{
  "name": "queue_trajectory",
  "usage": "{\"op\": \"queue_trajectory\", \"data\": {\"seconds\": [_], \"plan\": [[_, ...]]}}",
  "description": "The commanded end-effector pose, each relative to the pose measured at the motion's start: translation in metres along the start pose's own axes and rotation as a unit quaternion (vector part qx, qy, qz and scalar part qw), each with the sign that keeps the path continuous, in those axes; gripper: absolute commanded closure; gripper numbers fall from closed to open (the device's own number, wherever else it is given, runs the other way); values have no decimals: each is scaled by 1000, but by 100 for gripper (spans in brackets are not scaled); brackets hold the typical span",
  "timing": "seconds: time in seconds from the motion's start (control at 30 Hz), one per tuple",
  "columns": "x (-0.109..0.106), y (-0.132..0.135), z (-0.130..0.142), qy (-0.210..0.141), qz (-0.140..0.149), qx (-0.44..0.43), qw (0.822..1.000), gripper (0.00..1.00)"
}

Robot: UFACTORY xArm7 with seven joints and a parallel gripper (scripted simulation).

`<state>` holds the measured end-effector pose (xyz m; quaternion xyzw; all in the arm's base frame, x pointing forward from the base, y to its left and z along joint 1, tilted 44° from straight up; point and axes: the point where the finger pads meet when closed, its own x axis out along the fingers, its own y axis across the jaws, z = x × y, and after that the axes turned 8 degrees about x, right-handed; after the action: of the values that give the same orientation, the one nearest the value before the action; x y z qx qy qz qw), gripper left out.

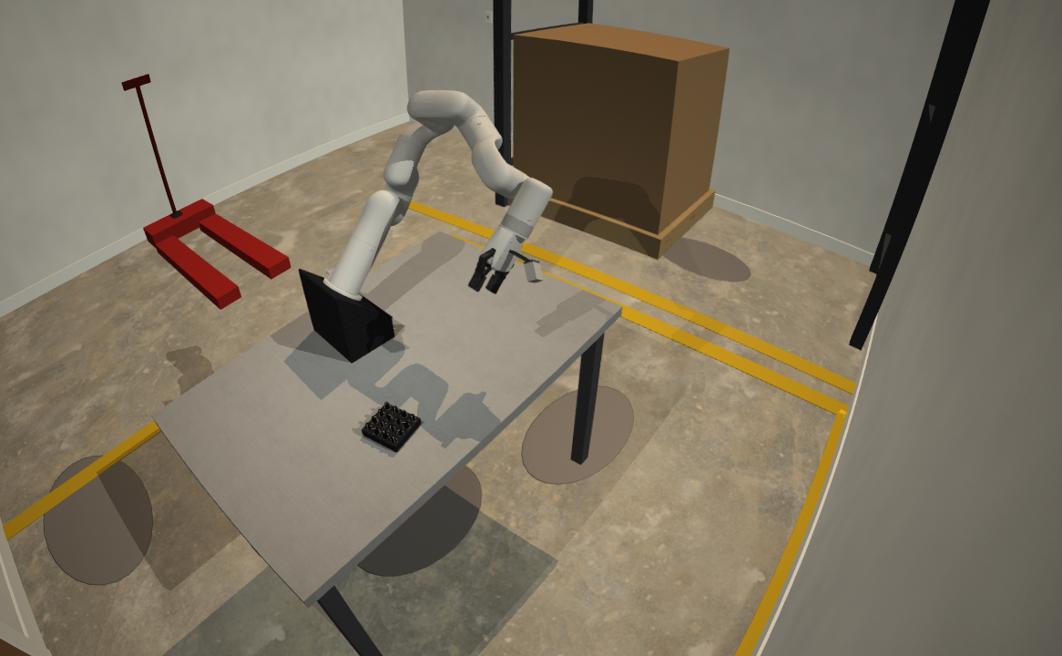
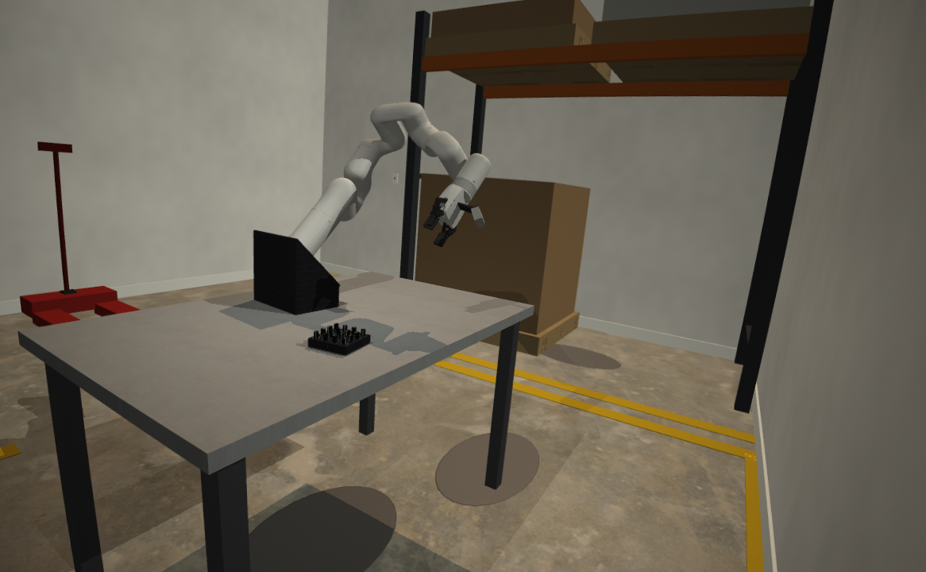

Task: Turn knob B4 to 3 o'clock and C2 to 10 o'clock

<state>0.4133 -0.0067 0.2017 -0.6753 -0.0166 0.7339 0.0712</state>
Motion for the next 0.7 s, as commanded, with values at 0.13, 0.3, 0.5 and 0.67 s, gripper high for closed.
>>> {"op": "queue_trajectory", "data": {"seconds": [0.13, 0.3, 0.5, 0.67], "plan": [[0, 0, -3, -2, -6, -4, 1000, 0], [34, 11, -16, -25, -57, -24, 998, 0], [36, 11, -17, -26, -59, -24, 998, 0], [36, 11, -17, -26, -59, -24, 998, 0]]}}
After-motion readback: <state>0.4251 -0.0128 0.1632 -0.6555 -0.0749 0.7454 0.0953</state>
